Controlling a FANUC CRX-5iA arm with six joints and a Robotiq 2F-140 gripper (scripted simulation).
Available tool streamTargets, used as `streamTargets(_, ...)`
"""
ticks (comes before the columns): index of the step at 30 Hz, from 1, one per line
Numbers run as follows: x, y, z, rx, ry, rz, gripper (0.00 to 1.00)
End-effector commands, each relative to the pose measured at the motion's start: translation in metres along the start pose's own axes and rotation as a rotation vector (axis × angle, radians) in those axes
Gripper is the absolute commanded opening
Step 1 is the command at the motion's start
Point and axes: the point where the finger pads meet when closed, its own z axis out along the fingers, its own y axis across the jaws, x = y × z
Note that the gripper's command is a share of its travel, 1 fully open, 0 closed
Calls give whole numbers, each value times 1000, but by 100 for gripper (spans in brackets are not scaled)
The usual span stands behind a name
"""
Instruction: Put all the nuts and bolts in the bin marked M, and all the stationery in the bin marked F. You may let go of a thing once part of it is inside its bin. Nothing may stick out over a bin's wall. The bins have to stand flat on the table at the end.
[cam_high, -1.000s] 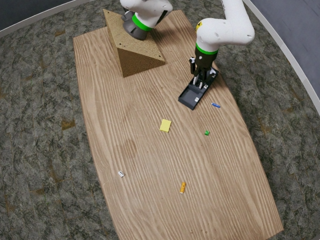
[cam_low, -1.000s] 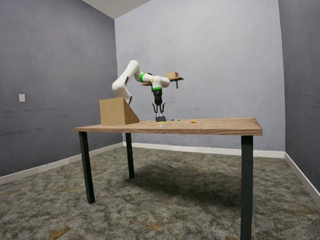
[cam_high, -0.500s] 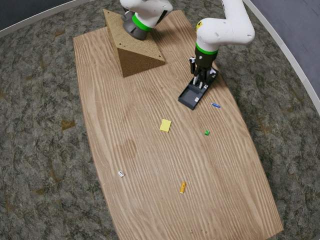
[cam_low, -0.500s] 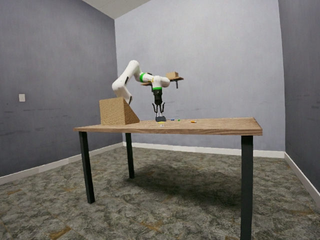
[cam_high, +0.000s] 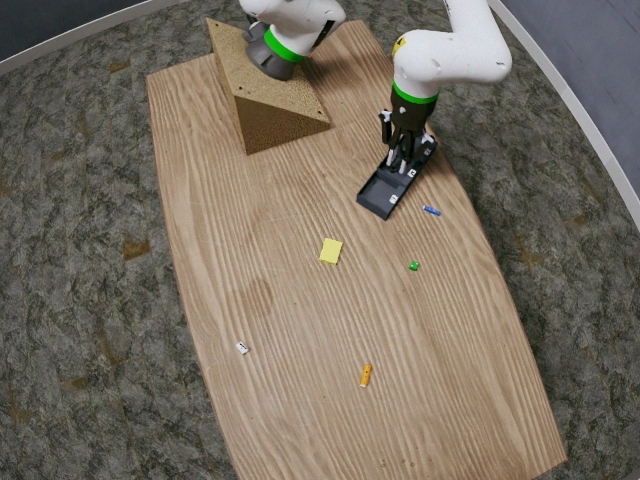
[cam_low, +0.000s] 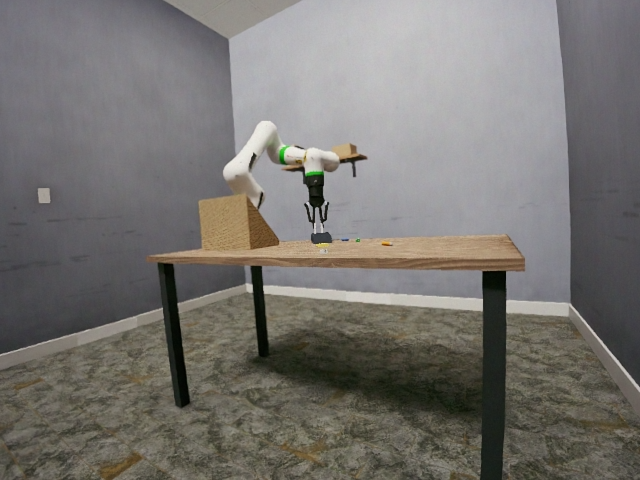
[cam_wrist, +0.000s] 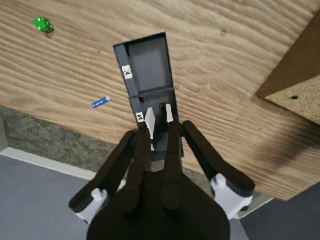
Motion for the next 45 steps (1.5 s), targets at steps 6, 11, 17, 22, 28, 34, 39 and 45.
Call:
streamTargets(6, 0, 0, -16, 0, 0, 0, 27)
streamTargets(11, 0, 0, -31, 0, 0, 0, 27)
streamTargets(17, 0, 0, -34, 0, 0, 0, 27)
streamTargets(22, 25, 1, -34, 0, 0, -150, 40)
streamTargets(28, 58, 2, -35, -1, 3, -233, 40)
streamTargets(34, 108, 4, -35, 0, 0, -344, 40)
streamTargets(39, 150, 5, -36, 0, 0, -344, 40)
streamTargets(45, 183, 6, -36, 0, 0, -344, 40)
